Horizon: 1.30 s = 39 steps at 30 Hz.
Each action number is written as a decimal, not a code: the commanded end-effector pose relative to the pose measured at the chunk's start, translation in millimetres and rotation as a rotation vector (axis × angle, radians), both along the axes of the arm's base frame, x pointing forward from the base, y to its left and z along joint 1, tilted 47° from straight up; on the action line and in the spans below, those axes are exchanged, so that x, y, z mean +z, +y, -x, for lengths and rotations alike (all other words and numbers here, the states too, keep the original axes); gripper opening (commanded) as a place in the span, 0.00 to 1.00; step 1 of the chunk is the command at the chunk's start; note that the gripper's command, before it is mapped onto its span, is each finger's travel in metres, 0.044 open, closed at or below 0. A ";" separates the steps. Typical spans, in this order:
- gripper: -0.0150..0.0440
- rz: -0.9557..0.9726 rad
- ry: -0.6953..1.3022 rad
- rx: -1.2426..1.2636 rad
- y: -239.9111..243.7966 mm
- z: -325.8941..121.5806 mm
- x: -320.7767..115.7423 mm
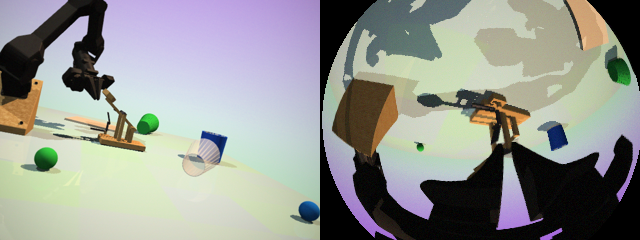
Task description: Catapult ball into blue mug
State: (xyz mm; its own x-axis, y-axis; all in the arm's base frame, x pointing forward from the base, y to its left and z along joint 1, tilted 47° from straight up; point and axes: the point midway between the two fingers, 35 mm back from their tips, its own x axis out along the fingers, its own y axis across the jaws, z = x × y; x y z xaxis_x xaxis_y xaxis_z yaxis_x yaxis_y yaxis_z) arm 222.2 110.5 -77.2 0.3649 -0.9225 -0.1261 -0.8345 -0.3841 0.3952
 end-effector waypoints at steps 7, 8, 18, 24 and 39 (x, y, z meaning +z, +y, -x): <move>0.74 -0.171 -0.148 -0.083 7.5 -27.8 -4.6; 0.79 -0.191 -0.166 -0.094 8.7 -30.9 -4.8; 1.00 -0.378 -0.350 -0.198 18.7 -64.8 -2.5; 1.00 -0.466 -0.459 -0.248 21.3 -84.5 2.7; 1.00 -0.762 -0.826 -0.389 35.5 -163.0 30.9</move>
State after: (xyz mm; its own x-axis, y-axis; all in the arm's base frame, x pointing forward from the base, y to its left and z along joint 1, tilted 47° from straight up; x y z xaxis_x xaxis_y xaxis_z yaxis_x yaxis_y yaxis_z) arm 364.6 145.6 -55.1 0.2949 -0.8026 -0.5185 -0.8895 -0.0323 -0.4558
